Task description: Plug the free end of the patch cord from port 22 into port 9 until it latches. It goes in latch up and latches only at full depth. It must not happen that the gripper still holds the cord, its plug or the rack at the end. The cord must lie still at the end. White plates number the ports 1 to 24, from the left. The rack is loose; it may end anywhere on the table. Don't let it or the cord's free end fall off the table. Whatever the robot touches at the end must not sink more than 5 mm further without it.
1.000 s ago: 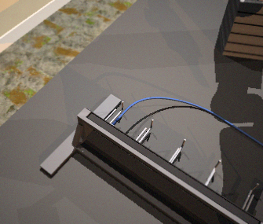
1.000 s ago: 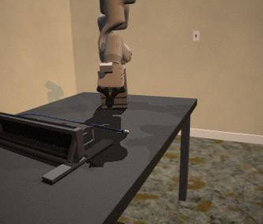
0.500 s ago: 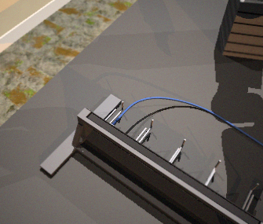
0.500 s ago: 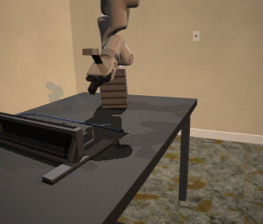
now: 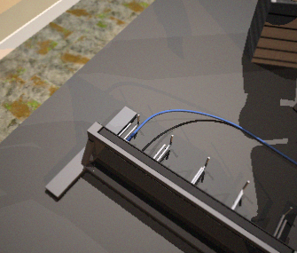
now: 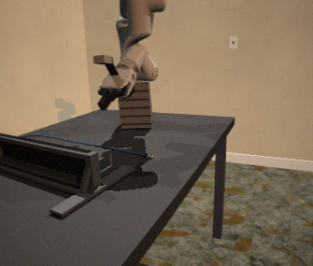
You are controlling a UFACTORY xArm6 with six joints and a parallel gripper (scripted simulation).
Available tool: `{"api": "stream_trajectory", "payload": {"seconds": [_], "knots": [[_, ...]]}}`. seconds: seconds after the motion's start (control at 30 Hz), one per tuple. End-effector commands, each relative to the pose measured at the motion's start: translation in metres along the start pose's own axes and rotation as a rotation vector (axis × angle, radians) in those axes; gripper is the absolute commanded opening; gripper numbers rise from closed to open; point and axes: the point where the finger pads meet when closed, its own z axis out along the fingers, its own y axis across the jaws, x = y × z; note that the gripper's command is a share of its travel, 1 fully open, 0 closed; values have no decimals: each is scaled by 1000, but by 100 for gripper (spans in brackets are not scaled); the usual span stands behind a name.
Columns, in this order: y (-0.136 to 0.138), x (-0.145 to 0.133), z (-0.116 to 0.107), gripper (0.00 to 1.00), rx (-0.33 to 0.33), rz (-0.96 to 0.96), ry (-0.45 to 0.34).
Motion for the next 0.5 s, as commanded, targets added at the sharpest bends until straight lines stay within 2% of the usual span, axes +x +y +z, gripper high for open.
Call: {"api": "stream_trajectory", "payload": {"seconds": [0.0, 0.13, 0.2, 0.33, 0.47], "knots": [[-1, 1, 27, 0, 0, 2, 3], [-1, 1, 62, 0, 0, 2, 3], [-1, 1, 62, 0, 0, 2, 3], [-1, 1, 94, 0, 0, 2, 3], [-1, 2, 116, 0, 0, 2, 3]]}}
